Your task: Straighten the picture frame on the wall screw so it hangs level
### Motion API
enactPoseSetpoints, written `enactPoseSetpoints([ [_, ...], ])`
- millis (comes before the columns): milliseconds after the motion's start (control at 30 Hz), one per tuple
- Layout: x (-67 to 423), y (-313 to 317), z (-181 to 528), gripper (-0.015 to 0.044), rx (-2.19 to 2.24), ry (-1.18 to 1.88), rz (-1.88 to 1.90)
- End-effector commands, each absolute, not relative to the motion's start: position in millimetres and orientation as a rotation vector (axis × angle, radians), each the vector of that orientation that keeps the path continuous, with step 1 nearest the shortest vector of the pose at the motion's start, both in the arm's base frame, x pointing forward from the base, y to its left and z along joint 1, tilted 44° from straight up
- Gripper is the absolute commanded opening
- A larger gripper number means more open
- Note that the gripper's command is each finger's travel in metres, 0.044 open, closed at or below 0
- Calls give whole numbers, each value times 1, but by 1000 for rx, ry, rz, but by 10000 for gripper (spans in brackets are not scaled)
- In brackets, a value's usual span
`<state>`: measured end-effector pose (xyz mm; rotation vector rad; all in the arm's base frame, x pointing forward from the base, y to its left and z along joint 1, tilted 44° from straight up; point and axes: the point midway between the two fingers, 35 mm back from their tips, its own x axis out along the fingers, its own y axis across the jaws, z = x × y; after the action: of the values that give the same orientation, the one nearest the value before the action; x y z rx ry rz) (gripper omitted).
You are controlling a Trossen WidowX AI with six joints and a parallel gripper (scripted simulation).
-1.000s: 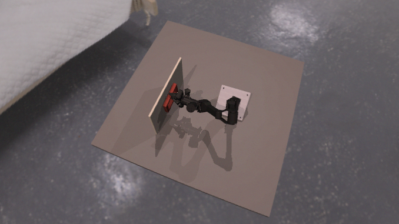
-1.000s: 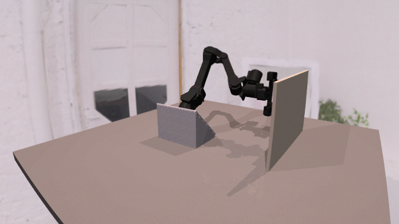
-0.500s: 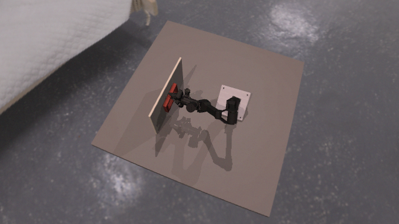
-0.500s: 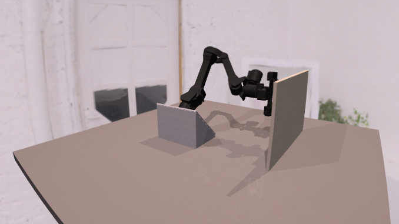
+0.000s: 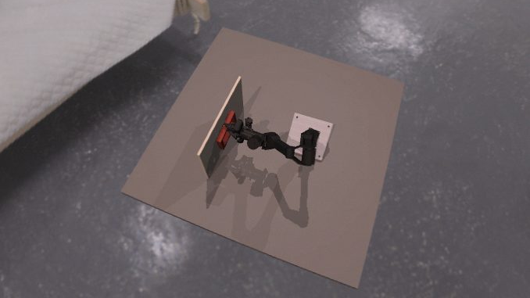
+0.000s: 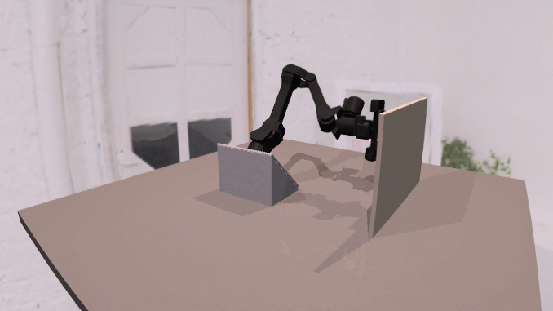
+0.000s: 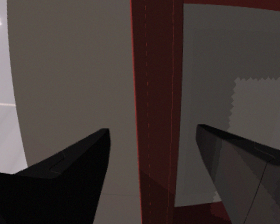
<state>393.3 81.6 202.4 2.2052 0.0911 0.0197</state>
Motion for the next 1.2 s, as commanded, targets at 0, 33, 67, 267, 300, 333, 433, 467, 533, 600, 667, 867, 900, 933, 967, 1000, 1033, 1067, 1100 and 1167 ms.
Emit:
enactPoseSetpoints([
  [0, 393, 82, 203, 233, 2204, 94, 23],
  [33, 393, 82, 203, 227, 2204, 94, 23],
  [67, 393, 82, 203, 220, 2204, 94, 23],
  [267, 393, 82, 203, 180, 2204, 94, 23],
  [300, 393, 82, 203, 173, 2204, 94, 23],
  [333, 393, 82, 203, 167, 2204, 94, 23],
  [433, 393, 82, 203, 147, 2204, 94, 23],
  [467, 393, 82, 203, 140, 2204, 94, 23],
  [533, 393, 82, 203, 127, 2204, 94, 23],
  [600, 393, 82, 203, 113, 2204, 94, 23],
  [667, 393, 82, 203, 100, 2204, 94, 23],
  [867, 393, 82, 203, 60, 2204, 94, 23],
  [900, 393, 82, 203, 34, 2204, 94, 23],
  [933, 393, 82, 203, 7, 2204, 94, 23],
  [967, 393, 82, 203, 0, 2204, 94, 23],
  [1000, 393, 82, 203, 0, 2204, 94, 23],
  [1033, 393, 82, 203, 0, 2204, 94, 23],
  [1067, 393, 82, 203, 0, 2204, 94, 23],
  [1100, 393, 82, 203, 0, 2204, 94, 23],
  [1167, 393, 82, 203, 0, 2204, 94, 23],
])
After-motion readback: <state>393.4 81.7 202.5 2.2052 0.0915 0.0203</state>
